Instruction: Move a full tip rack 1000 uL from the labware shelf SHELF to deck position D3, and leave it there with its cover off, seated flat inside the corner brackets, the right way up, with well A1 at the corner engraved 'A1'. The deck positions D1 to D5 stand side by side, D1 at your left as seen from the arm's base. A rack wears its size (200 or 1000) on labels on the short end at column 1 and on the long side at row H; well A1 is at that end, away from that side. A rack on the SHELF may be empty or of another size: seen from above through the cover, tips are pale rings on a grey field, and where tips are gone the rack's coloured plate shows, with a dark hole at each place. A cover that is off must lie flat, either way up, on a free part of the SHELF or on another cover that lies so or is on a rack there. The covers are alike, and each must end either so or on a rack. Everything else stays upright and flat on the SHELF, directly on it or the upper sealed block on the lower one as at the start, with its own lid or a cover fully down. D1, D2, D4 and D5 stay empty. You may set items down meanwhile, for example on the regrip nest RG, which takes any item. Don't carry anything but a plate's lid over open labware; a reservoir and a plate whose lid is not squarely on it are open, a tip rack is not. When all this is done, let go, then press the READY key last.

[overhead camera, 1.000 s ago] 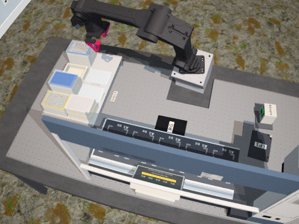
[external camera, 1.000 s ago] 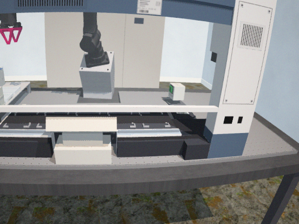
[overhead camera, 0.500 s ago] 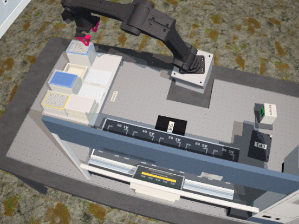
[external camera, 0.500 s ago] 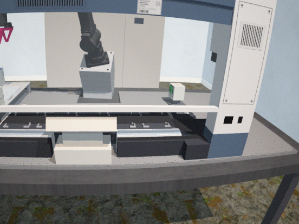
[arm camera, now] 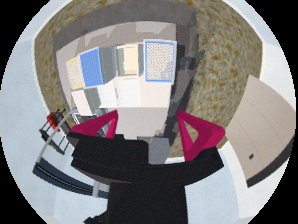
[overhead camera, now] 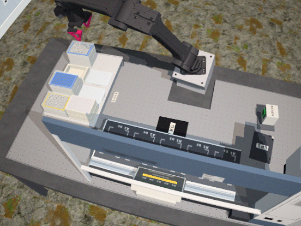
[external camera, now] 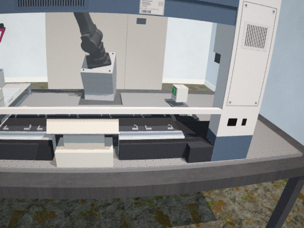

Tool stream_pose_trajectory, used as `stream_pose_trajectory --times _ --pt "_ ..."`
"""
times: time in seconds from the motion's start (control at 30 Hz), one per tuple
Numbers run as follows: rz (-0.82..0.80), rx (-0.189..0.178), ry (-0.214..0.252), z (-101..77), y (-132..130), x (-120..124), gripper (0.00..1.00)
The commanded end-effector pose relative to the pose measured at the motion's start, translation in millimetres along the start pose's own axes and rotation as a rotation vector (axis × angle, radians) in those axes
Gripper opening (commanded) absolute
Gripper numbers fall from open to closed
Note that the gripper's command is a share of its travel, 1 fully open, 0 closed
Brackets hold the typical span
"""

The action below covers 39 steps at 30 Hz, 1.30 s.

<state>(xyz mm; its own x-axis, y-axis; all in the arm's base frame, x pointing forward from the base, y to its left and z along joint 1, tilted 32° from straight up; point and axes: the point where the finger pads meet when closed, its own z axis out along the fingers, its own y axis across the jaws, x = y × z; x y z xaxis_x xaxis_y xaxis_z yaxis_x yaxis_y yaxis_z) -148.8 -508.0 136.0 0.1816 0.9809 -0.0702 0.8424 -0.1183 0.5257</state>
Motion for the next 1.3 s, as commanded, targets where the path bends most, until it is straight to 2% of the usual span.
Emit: stream_pose_trajectory --times 0.0,0.47,0.5,0.57,0.77,0.8,0.87,1.27 --pt "-0.015 0.017 -0.057 -29.1 -16.0 -30.2 1.0" --pt "-0.014 0.018 -0.058 -31.2 -42.3 -81.3 1.0" --pt "-0.014 0.018 -0.058 -31.2 -42.3 -81.3 1.0" --pt "-0.036 0.031 -0.092 -52.0 -29.0 -82.0 1.0" --pt "-0.038 0.031 -0.095 -52.0 -28.9 -82.7 1.0" --pt "-0.018 0.02 -0.066 -34.5 -40.2 -82.0 1.0" --pt "-0.012 0.016 -0.056 -28.6 -42.5 -78.4 1.0" --pt "-0.016 0.018 -0.062 -32.3 -40.0 -78.1 1.0"
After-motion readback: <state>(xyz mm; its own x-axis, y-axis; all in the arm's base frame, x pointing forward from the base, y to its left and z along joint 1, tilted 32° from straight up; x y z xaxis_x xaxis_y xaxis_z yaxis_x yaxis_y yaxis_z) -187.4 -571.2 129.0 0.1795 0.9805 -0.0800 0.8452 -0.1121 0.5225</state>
